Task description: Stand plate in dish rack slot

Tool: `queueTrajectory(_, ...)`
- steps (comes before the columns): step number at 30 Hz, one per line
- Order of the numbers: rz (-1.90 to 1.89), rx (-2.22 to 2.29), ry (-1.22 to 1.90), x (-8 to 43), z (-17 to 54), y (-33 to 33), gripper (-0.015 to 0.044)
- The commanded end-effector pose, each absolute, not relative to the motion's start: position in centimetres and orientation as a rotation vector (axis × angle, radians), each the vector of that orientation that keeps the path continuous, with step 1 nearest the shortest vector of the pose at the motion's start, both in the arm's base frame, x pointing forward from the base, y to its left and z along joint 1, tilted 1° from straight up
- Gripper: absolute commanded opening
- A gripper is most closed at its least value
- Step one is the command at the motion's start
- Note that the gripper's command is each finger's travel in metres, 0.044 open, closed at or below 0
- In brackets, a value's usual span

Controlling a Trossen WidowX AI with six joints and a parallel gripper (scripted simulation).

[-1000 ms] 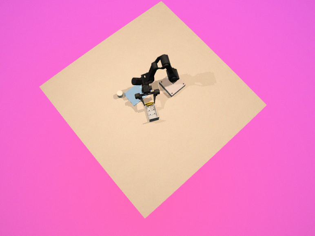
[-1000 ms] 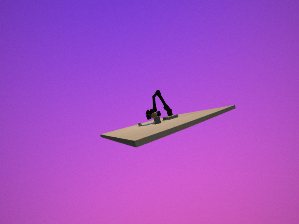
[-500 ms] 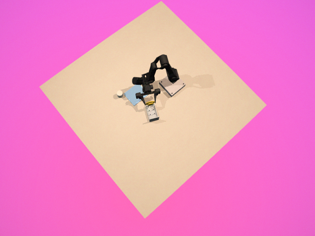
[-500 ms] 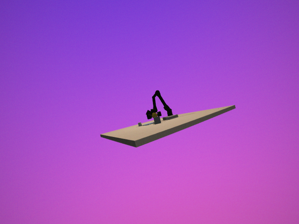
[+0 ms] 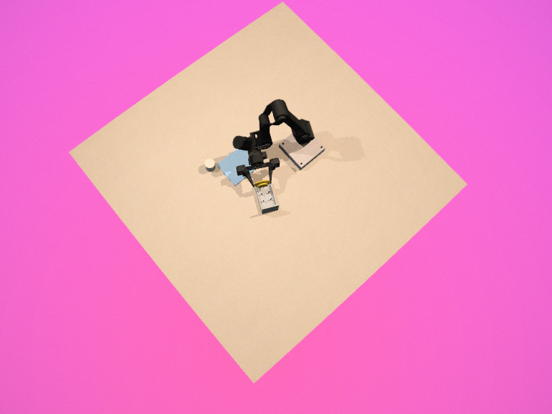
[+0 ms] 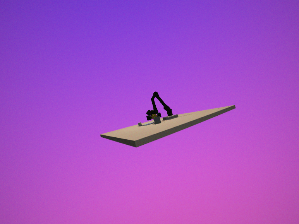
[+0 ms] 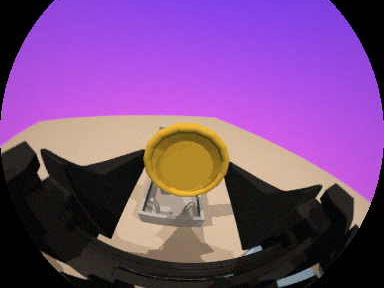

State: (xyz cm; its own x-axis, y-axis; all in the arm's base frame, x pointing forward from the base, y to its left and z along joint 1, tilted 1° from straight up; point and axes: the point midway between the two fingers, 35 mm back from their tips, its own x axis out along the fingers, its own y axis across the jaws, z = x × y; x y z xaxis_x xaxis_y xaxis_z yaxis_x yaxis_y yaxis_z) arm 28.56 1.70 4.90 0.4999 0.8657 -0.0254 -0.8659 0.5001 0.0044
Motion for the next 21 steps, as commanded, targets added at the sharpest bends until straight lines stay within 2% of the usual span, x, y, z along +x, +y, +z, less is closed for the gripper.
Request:
queueTrajectory(1, 1.048, -0.006, 0.031, 28.5, 4.5, 2.0, 0.0000)
queueTrajectory(21, 1.051, -0.019, 0.023, 28.4, 3.6, 3.2, 0.0000)
